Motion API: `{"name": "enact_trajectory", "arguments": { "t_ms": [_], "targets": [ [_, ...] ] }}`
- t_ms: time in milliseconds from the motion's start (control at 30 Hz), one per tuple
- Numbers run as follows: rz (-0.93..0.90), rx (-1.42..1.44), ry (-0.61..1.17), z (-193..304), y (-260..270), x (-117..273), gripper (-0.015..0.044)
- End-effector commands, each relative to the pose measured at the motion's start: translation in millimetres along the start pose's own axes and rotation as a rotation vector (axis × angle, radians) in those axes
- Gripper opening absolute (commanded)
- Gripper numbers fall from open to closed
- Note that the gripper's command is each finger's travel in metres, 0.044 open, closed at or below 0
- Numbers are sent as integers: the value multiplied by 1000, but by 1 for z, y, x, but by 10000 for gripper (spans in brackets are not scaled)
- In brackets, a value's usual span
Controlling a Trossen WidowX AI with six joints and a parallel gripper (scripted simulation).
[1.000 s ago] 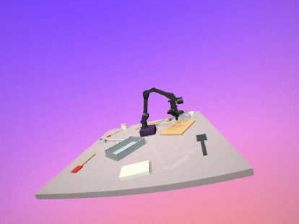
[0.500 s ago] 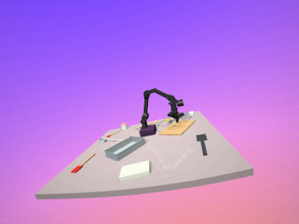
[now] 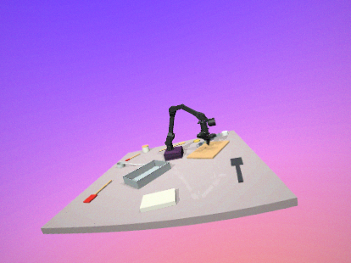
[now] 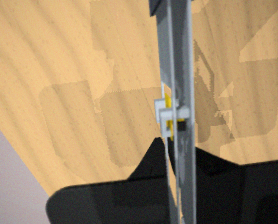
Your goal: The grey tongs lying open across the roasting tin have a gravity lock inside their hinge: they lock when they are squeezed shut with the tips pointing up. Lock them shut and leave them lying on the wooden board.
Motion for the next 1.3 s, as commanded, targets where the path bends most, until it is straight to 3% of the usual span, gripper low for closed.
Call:
{"name": "enact_trajectory", "arguments": {
  "t_ms": [0,467,633,1000,1267],
  "targets": [
    [-1,0,0,0,0,0,86],
    [-1,0,0,0,0,0,440],
    [0,0,-1,-14,1,10,440],
    [2,4,-11,-143,-37,81,440],
    [0,3,-11,-145,-38,88,440]
  ]
}}
Point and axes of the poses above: the point midway between the two fingers, 35 mm back from their tips, its own x axis back along the fingers, its own y axis across the jaws, z = x × y, the point moved 9 cm from there along x, back along the fingers, and after that the axes turned 1 degree about x, right-handed, at the moved point
